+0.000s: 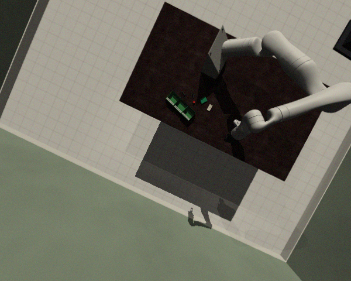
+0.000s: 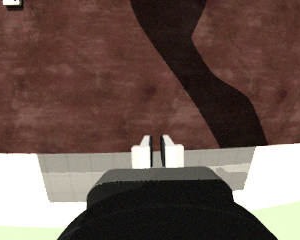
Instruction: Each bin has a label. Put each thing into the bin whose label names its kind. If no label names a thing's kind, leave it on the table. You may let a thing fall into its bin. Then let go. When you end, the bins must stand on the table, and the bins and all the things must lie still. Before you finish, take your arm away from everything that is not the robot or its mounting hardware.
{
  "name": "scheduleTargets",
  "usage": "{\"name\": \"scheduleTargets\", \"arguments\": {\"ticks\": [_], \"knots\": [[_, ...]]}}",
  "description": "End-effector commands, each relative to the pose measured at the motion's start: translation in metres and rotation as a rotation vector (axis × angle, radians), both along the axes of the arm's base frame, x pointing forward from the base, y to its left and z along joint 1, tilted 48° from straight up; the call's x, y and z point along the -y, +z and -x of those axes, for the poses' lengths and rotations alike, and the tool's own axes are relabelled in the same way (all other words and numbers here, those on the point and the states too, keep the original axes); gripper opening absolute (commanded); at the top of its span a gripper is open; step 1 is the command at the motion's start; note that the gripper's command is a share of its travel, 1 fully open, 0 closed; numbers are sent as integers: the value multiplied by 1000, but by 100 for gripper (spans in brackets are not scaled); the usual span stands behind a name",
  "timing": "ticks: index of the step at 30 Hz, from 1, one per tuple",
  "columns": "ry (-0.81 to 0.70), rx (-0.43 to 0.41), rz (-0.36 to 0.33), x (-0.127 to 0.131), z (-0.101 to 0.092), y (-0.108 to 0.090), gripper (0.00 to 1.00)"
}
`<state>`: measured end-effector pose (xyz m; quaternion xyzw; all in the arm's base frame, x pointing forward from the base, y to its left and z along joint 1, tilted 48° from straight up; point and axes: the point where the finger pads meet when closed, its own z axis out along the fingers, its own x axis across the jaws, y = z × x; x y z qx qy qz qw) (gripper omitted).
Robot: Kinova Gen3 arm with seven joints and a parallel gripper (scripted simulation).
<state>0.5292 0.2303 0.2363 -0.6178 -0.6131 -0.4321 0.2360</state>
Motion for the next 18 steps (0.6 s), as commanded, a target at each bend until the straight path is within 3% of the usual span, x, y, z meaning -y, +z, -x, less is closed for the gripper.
{"name": "scheduleTargets", "arguments": {"ticks": [1,4,8,9,18], "knots": [[5,-20,30,18,0,-13,31],[5,-20,31,37,5,-28,31],[5,-20,31,40,6,-30,31],[29,-46,65,46,9,-35,31],[54,-74,94,94,30,-69,31]]}}
